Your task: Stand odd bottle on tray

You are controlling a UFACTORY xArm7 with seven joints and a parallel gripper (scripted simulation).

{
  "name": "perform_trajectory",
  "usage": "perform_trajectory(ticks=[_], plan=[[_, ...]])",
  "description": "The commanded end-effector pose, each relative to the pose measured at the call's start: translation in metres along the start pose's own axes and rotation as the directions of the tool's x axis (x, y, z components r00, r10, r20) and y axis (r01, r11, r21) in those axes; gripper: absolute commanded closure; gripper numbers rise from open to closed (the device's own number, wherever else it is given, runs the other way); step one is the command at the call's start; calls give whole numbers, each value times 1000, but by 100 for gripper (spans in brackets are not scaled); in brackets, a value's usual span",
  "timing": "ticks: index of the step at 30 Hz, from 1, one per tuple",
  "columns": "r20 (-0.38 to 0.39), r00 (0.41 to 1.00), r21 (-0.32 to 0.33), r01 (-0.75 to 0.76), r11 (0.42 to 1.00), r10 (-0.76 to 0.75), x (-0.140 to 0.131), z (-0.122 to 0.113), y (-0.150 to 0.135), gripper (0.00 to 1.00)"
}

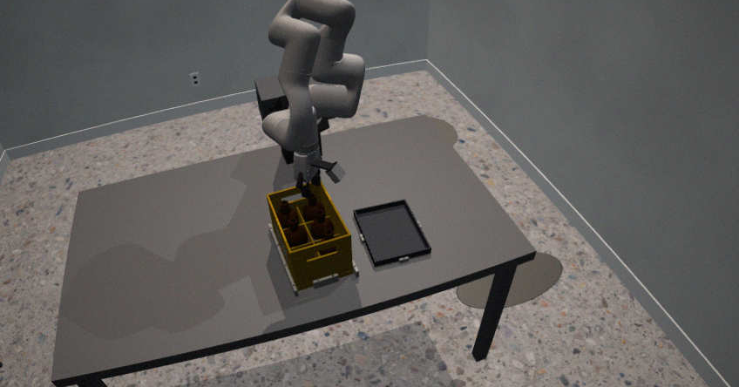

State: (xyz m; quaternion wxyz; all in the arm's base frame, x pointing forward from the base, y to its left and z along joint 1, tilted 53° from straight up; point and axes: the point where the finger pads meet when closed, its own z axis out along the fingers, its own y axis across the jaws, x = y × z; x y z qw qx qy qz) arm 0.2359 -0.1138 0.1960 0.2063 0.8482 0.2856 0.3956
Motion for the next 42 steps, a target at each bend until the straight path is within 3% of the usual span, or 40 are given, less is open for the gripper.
perform_trajectory(ticks=[1,42], plan=[[0,1000,-1,0,1000,0,0,0,1,35],[0,1000,-1,0,1000,0,0,10,1,35]])
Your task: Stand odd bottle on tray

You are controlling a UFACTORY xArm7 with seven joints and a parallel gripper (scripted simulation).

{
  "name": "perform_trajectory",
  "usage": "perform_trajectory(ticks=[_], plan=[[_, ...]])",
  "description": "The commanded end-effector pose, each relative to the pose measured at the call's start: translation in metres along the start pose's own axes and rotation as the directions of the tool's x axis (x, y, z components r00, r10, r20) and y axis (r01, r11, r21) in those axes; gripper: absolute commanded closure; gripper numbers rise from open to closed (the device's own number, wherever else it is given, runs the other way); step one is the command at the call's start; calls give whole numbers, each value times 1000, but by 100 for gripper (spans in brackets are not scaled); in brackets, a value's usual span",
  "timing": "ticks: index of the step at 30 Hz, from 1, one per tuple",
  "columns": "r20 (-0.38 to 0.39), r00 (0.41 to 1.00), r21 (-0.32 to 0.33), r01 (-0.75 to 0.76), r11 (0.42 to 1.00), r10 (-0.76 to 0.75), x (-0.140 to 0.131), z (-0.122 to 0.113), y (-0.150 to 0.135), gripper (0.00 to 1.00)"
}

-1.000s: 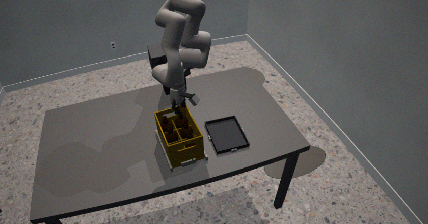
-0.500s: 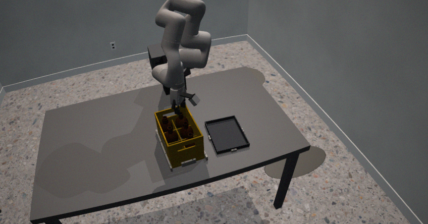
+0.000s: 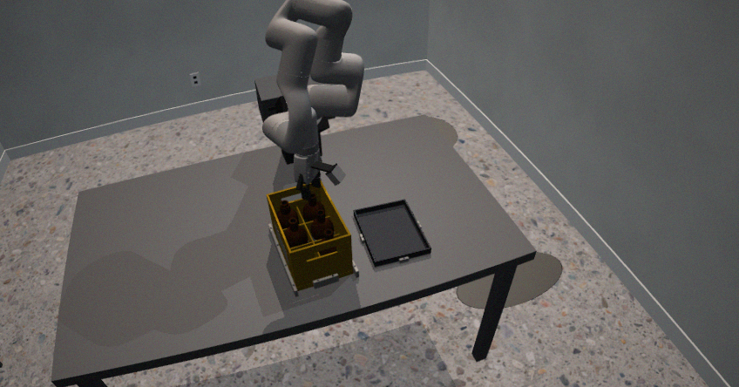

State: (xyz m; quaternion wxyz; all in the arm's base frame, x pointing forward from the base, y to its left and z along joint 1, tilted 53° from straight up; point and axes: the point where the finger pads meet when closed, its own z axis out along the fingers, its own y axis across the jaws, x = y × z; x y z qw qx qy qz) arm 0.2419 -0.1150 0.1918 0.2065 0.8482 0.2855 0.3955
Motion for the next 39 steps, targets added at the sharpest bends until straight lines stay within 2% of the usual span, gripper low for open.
perform_trajectory(ticks=[1,24,39], plan=[[-1,1000,-1,0,1000,0,0,4,1,35],[-1,1000,-1,0,1000,0,0,28,1,35],[0,1000,-1,0,1000,0,0,34,1,35]])
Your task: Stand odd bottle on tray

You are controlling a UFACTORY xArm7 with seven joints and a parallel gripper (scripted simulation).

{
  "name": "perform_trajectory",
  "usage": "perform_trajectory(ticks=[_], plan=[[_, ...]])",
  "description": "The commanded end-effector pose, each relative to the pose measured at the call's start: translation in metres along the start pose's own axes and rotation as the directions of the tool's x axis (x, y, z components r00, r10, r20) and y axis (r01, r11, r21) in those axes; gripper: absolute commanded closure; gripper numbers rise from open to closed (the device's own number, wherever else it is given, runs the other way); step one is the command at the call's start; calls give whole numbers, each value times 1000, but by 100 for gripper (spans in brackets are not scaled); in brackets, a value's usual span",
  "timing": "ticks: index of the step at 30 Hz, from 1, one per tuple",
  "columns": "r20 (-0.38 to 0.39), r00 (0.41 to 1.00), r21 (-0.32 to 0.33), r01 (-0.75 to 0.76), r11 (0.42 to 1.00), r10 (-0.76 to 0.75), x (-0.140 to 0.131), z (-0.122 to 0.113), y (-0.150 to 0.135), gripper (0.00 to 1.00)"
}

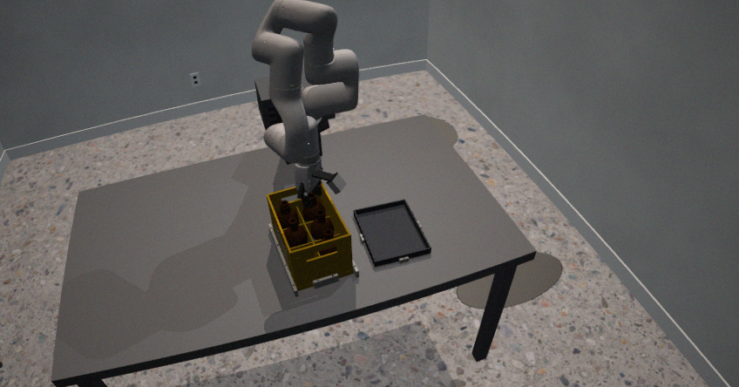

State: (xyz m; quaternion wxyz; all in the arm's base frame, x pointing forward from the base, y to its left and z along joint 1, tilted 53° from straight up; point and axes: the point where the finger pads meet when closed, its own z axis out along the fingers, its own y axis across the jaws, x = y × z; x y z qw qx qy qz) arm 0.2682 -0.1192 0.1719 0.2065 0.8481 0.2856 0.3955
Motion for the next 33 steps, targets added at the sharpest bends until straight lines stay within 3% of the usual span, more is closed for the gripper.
perform_trajectory(ticks=[1,16,17,33], plan=[[0,1000,-1,0,1000,0,0,1,1,35],[0,1000,-1,0,1000,0,0,1,1,35],[0,1000,-1,0,1000,0,0,1,1,100],[0,1000,-1,0,1000,0,0,1,1,100]])
